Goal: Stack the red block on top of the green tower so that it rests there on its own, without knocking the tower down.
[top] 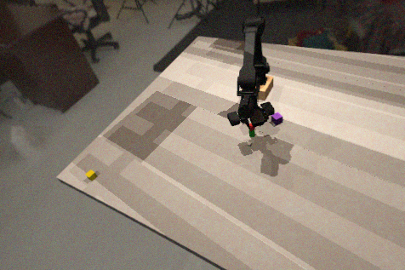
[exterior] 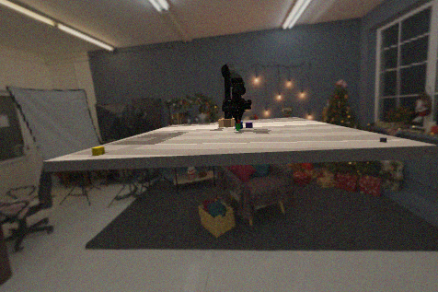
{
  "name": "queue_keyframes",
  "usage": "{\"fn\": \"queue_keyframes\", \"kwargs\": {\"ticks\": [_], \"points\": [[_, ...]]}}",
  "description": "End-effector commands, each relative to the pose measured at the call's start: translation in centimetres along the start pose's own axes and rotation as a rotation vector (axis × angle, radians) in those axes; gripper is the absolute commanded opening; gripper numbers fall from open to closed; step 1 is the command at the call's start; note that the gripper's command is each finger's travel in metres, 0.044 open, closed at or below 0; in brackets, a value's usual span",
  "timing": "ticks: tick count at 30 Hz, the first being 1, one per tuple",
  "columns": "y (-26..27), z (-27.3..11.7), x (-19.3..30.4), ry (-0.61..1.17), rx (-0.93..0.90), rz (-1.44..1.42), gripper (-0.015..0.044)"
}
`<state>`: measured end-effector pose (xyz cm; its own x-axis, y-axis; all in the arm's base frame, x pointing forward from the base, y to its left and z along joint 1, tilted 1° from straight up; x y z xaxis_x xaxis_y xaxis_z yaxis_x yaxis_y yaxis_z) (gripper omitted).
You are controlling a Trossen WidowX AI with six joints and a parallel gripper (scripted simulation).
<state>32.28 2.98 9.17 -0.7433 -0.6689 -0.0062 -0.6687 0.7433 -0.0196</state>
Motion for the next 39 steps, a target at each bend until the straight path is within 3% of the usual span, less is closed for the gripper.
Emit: {"fn": "queue_keyframes", "kwargs": {"ticks": [1, 30, 39], "points": [[0.08, 0.18, 0.09, 0.002, -0.004, 0.005, 0.0], [0.05, -0.57, 0.1, 0.002, -0.004, 0.005, 0.0], [0.08, 0.11, 0.13, 0.005, -0.004, 0.0, 0.0236]]}}
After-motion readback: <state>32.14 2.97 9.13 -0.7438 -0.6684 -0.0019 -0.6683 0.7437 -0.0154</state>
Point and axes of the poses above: the point midway between the two fingers, 35 mm back from their tips, its own z axis out along the fingers, its own y axis across the jaws, x = y × z, the point moved 6 cm from there along -z, back along the fingers, and after that the axes turned 9 degrees about -z, right-handed, at the moved point
